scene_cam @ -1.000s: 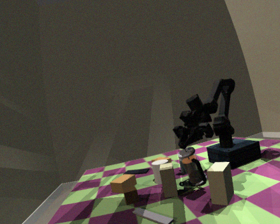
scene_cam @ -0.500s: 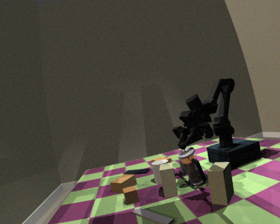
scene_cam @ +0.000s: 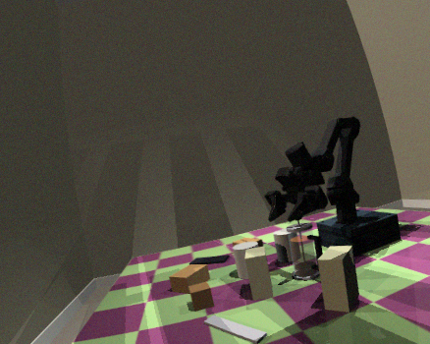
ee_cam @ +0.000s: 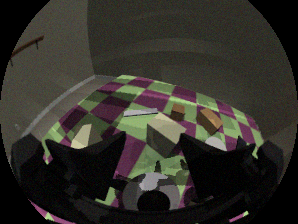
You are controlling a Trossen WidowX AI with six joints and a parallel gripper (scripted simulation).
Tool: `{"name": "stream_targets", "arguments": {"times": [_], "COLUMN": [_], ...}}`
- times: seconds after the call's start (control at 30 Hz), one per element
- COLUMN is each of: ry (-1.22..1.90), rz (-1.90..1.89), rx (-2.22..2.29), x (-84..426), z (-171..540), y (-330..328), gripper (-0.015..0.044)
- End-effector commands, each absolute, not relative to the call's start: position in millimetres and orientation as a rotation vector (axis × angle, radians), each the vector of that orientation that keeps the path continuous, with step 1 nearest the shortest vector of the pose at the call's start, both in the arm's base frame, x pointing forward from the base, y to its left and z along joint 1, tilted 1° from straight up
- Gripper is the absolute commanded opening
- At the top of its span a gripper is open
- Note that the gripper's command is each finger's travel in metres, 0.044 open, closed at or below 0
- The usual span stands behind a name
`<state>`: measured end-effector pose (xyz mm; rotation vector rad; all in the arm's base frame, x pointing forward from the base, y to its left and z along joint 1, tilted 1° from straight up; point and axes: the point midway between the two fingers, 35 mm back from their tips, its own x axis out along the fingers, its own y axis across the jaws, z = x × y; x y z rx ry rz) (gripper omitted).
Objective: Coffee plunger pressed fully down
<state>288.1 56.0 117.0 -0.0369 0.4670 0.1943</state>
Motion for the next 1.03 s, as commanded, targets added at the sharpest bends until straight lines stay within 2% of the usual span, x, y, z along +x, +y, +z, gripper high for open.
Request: {"name": "stream_targets", "arguments": {"times": [0.0,0.07,0.47,0.8,1.0], "ry": [0.472,0.472,0.427,0.494,0.495], "rz": [0.193,0.193,0.191,0.188,0.188], "rx": [-0.038,-0.038,-0.021,-0.033,-0.034], "x": [287.6,287.6,288.4,224.0,222.8], "z": [115.8,115.8,142.0,191.6,191.1], "y": [55.7,55.7,55.1,40.0,39.8], "gripper": [0.0411,0.044,0.044,0.044,0.044]}}
